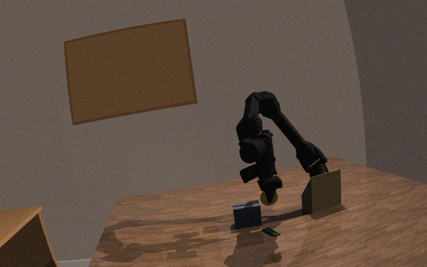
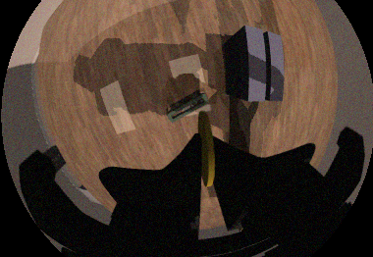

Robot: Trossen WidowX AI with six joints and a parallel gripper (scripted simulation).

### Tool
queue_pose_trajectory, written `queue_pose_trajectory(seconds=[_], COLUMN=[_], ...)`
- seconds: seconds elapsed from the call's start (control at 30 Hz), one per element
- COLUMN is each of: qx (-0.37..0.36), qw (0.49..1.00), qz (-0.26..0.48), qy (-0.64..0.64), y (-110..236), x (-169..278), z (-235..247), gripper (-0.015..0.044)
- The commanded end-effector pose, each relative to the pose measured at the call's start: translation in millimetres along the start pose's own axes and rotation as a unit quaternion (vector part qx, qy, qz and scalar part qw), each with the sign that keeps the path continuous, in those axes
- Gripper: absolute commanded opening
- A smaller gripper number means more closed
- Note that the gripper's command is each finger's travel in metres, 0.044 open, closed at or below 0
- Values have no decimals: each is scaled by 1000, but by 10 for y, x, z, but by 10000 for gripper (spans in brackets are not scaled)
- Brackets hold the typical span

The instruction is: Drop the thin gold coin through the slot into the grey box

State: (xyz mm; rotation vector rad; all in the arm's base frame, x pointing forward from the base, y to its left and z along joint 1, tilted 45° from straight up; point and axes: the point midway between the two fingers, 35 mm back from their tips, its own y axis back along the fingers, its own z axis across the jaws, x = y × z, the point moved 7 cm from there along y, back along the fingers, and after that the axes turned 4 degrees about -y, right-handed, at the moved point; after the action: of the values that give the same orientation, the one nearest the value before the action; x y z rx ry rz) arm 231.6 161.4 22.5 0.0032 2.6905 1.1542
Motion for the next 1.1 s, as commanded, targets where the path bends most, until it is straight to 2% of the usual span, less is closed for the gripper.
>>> queue_pose_trajectory(seconds=[0.0, 1.07], qx=[-4, -2], qw=[1000, 1000], qz=[-4, -5], qy=[1, 1], y=[31, 34], x=[-87, -620], z=[-68, -644], gripper=[0, 0])
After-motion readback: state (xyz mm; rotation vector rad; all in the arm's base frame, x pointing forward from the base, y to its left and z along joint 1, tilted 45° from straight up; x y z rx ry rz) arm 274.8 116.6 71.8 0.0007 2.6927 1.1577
